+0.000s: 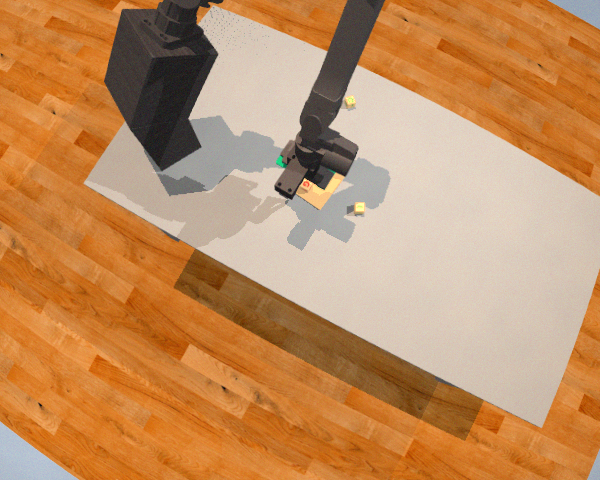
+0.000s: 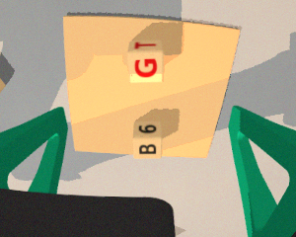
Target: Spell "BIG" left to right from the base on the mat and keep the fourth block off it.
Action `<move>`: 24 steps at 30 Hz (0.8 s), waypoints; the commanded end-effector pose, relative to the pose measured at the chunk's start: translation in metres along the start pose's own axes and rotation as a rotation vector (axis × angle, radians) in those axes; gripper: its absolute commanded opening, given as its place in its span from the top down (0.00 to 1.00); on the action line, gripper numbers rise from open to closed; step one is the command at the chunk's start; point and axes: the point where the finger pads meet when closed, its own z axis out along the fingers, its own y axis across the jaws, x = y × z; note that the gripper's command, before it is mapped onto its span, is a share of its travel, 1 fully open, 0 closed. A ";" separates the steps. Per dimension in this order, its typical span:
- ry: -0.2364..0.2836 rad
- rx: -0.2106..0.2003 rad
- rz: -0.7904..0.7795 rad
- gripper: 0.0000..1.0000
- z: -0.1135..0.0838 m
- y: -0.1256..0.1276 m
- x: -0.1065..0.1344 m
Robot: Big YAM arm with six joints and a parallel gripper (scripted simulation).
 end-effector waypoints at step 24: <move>0.001 0.004 -0.337 0.00 0.013 0.101 0.015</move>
